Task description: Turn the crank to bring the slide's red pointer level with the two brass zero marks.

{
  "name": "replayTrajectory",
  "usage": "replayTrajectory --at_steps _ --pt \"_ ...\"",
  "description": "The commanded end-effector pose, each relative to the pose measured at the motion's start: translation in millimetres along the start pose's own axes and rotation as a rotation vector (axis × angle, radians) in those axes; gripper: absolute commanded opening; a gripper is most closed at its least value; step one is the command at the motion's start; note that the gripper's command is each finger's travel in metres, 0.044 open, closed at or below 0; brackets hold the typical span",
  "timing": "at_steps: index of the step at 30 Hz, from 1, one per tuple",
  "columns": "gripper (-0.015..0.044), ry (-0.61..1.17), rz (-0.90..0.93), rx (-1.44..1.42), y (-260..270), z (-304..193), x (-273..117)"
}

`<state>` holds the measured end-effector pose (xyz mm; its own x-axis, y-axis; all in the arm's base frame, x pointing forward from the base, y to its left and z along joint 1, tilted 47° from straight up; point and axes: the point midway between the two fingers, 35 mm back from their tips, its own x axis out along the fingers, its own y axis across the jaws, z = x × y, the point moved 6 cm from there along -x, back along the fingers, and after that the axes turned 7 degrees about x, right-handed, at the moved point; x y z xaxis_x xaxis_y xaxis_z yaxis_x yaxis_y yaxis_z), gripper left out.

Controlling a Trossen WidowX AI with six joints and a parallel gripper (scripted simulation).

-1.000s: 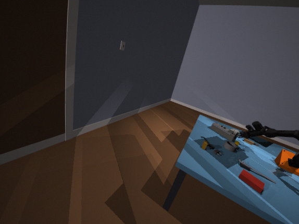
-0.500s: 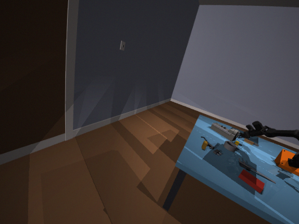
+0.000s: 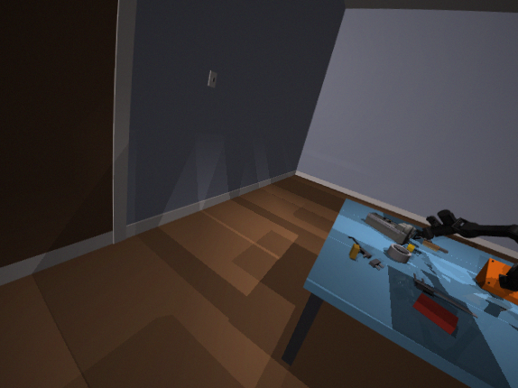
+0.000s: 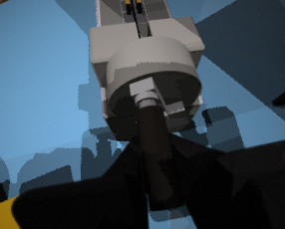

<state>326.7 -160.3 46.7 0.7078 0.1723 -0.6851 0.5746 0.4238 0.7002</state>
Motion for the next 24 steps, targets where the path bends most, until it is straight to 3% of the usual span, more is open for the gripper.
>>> replayTrajectory --at_steps 1,24 --pt "0.0 -0.012 -0.018 0.014 -7.5 2.2 -2.5" --pt "0.0 -0.012 -0.018 0.014 -12.3 2.2 -1.9"
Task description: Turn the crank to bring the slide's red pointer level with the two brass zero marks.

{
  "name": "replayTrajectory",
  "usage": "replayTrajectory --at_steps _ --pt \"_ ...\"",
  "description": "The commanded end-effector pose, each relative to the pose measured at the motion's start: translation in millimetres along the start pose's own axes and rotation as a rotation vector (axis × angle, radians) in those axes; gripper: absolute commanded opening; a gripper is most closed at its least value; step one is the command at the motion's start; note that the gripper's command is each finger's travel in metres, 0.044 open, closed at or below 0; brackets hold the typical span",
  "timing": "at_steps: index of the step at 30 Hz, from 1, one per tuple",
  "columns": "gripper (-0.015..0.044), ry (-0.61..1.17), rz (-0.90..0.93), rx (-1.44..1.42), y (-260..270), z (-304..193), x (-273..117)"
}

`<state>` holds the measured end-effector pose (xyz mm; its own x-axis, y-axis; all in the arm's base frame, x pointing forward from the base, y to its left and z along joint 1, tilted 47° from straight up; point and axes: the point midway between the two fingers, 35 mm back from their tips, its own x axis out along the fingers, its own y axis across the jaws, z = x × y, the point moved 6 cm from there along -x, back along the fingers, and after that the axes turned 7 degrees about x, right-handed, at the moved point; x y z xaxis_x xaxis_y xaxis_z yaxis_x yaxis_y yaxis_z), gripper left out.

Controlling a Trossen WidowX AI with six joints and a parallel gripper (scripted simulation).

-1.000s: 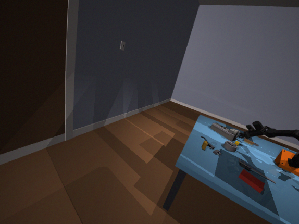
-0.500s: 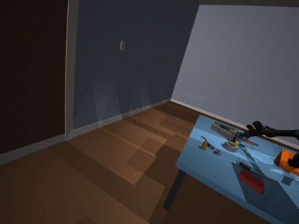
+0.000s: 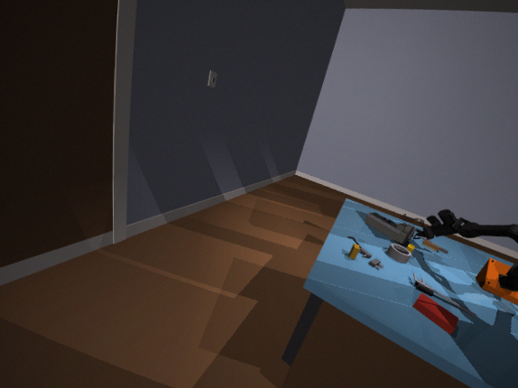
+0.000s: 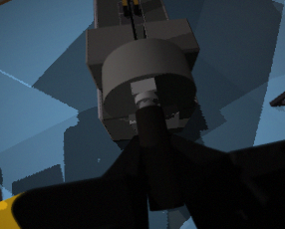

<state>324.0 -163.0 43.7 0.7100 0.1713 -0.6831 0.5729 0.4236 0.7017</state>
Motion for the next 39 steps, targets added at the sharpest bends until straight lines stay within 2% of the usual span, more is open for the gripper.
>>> replayTrajectory --at_steps 1,39 --pt "0.0 -0.01 -0.02 0.014 -8 1 -2" --pt "0.0 -0.01 -0.021 0.014 -18 0 1"
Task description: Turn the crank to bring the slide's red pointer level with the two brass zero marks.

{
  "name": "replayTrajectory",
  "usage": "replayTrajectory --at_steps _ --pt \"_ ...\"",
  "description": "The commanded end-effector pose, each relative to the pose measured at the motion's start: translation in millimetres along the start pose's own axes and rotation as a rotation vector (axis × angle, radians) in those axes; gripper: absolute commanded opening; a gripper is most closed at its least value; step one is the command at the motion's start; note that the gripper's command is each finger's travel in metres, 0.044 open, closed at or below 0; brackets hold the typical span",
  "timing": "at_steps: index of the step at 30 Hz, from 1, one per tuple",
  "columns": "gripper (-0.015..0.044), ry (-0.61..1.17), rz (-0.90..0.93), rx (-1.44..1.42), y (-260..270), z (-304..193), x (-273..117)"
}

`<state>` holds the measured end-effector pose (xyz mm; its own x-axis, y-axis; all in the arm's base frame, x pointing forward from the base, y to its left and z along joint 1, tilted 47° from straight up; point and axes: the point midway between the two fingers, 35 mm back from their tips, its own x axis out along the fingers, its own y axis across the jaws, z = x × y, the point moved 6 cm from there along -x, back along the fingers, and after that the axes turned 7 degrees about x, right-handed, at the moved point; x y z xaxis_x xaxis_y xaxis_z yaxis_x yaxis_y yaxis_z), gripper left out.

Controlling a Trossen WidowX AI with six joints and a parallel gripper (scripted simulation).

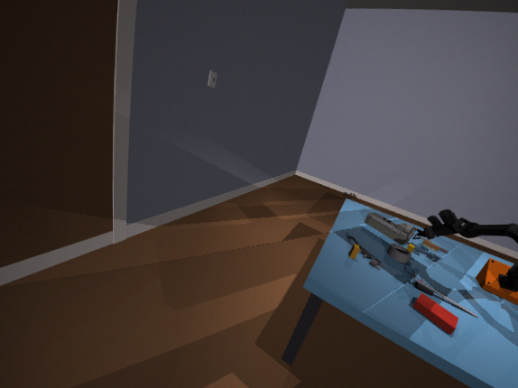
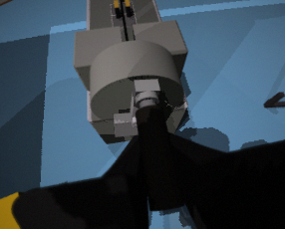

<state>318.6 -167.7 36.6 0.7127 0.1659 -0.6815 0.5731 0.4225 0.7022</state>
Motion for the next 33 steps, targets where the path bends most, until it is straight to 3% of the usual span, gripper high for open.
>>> replayTrajectory --at_steps 1,33 --pt "0.0 -0.004 -0.021 0.013 -8.0 -0.2 0.8" --pt "0.0 -0.004 -0.021 0.013 -17.3 -4.6 6.5"
